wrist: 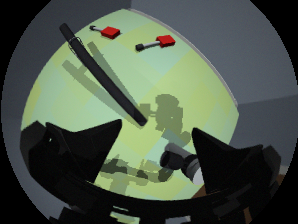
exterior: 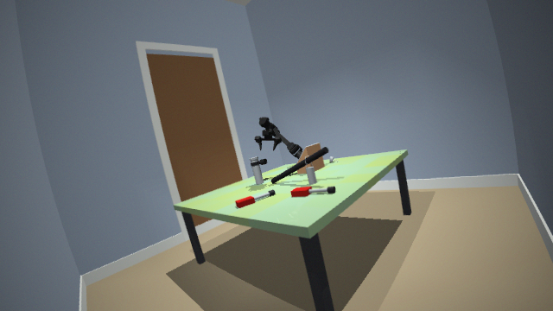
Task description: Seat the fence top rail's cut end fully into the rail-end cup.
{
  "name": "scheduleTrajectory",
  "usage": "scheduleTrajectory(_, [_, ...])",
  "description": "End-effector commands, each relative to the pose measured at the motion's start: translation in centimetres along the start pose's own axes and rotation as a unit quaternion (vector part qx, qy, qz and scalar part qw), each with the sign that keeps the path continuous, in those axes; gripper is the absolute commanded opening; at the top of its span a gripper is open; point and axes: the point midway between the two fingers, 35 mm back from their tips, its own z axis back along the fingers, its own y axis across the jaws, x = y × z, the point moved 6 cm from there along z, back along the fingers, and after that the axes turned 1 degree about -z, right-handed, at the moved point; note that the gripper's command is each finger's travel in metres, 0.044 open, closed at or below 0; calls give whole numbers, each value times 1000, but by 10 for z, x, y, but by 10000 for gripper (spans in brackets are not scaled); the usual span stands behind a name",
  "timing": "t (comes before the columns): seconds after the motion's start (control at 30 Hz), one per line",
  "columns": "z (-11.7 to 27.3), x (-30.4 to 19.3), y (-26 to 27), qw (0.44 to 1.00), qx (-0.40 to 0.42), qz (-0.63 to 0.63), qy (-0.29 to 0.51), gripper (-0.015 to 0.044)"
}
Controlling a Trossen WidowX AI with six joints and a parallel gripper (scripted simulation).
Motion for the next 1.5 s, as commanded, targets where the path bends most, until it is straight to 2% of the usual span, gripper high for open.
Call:
scheduleTrajectory(0.0, [3, -49, -29, 966, 17, 259, -7, 440])
scheduleTrajectory(0.13, [7, -76, -41, 917, 16, 399, -15, 440])
scheduleTrajectory(0.4, [12, -106, -51, 840, 9, 541, -22, 440])
scheduleTrajectory(0.97, [12, -106, -51, 838, 9, 545, -22, 440])
scheduleTrajectory(1.17, [-10, -117, -45, 838, 8, 545, -22, 440])
scheduleTrajectory(1.47, [-17, -117, -45, 838, 8, 545, -22, 440])
